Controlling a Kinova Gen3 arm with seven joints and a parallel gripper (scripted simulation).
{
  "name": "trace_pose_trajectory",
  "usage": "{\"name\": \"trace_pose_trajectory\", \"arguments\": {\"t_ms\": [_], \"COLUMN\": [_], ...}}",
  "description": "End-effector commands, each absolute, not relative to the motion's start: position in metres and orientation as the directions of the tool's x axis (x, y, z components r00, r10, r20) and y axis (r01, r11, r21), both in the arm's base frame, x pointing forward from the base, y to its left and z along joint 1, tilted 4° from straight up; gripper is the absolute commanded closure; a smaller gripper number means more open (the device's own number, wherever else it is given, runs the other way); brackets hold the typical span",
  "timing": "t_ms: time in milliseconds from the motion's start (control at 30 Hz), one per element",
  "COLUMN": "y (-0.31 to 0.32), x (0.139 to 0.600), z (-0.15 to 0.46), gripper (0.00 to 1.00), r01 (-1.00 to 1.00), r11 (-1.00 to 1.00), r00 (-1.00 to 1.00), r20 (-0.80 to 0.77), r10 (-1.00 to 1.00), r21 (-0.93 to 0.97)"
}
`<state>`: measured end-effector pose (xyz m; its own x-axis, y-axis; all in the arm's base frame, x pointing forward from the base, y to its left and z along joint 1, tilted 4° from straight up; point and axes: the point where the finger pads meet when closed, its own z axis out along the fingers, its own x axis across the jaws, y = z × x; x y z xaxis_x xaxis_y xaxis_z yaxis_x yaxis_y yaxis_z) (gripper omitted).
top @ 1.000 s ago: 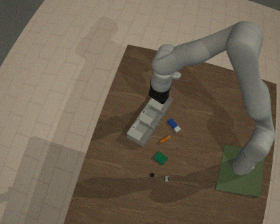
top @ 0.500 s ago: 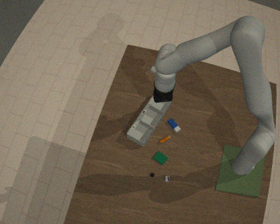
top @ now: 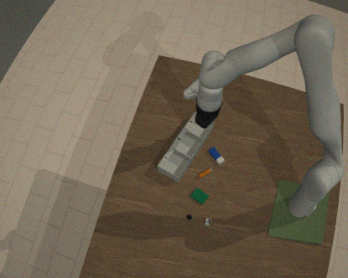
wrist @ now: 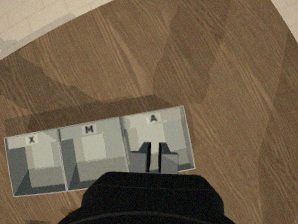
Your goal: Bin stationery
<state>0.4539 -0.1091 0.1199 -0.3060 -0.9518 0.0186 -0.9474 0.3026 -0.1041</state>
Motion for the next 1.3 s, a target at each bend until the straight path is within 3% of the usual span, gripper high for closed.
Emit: {"name": "trace_pose_trajectory", "arguments": {"t_ms": [0,1267], "y": [-0.12,-0.12], "x": [0.452,0.456], "z": [0.118,0.059], "gripper": [0.69,0.69], "r01": [-0.985,-0.989], "r11": [0.156,0.125], "r00": [-0.156,-0.125], "r20": [0.001,-0.003], "r10": [-0.988,-0.992], "r21": [-0.08,-0.074]}}
